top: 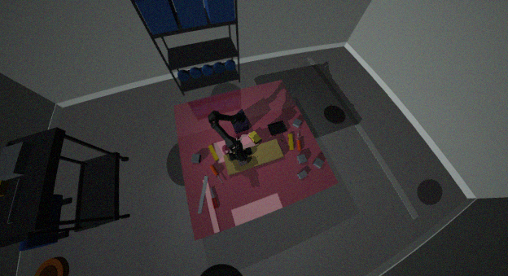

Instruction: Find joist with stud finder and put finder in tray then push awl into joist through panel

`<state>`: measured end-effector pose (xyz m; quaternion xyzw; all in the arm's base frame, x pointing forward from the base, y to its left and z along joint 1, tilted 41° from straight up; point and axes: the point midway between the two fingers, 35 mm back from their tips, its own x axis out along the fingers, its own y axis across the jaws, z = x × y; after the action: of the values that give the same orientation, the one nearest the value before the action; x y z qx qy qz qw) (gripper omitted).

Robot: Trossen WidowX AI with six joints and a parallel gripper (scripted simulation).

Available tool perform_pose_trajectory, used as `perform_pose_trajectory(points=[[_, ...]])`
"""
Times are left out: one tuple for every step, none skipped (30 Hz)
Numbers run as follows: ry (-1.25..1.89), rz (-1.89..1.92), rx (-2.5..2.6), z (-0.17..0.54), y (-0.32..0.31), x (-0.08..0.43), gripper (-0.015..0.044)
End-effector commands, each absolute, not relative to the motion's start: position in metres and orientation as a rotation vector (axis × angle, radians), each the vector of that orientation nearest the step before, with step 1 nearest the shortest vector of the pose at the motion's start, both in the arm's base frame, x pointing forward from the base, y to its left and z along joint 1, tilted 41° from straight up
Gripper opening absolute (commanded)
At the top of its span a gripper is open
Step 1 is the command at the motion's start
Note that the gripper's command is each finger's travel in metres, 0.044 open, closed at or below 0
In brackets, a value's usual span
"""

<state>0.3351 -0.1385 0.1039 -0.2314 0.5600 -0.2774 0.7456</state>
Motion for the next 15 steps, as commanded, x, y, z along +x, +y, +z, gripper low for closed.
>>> perform_pose_trajectory(points=[[1.226,-0.616,-0.506,0.112,-0.148,0.334,0.0000],[1.226,-0.616,-0.506,0.113,-0.149,0.333,0.0000],[1.226,-0.616,-0.506,0.114,-0.151,0.333,0.0000],[1.226,-0.616,-0.506,0.116,-0.152,0.333,0.0000],[1.226,-0.616,-0.506,0.117,-0.154,0.332,0.0000],[1.226,-0.616,-0.506,0.118,-0.155,0.332,0.0000],[1.225,-0.616,-0.506,0.119,-0.156,0.332,0.0000],[1.225,-0.616,-0.507,0.121,-0.158,0.331,0.0000],[1.225,-0.616,-0.507,0.122,-0.159,0.331,0.0000],[1.225,-0.616,-0.507,0.123,-0.160,0.331,0.0000],[1.225,-0.616,-0.507,0.124,-0.162,0.331,0.0000],[1.225,-0.616,-0.507,0.126,-0.163,0.330,0.0000],[1.225,-0.617,-0.507,0.127,-0.165,0.330,0.0000],[1.225,-0.617,-0.507,0.128,-0.166,0.330,0.0000],[1.225,-0.617,-0.507,0.129,-0.167,0.329,0.0000]])
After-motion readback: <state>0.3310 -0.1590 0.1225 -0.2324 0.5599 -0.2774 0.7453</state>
